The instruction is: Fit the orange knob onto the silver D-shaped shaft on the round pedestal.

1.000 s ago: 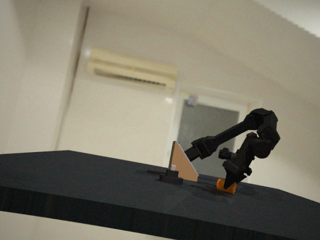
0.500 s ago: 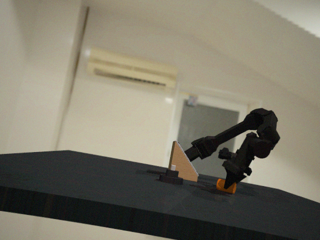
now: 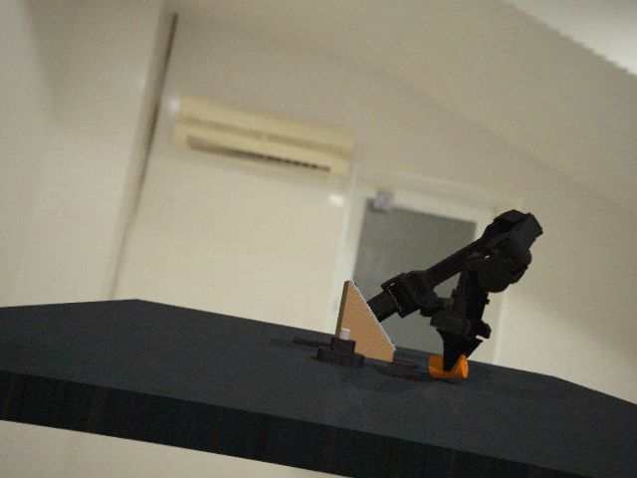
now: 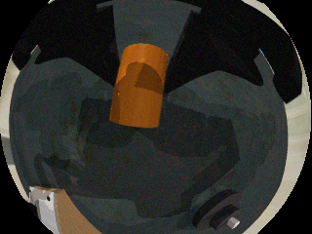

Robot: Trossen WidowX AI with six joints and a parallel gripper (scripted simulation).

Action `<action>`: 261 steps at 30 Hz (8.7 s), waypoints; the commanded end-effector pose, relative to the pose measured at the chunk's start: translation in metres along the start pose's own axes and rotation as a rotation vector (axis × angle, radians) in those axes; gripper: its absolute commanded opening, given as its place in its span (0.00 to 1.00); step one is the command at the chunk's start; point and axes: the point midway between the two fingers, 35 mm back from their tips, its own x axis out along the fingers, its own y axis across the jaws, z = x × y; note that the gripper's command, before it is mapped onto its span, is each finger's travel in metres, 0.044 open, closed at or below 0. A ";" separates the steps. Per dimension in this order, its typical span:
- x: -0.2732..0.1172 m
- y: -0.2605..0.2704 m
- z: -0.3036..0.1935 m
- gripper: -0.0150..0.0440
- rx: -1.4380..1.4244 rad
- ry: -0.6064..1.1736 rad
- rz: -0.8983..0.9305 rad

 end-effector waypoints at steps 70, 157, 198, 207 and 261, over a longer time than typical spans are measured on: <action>0.004 0.003 0.075 0.69 0.160 0.880 -0.090; -0.097 -0.004 0.089 1.00 0.001 0.110 0.002; -0.096 -0.004 0.089 1.00 -2.383 0.049 0.133; -0.096 -0.005 0.089 1.00 -2.865 0.018 0.159; -0.030 -0.002 0.082 1.00 -3.377 -0.029 0.185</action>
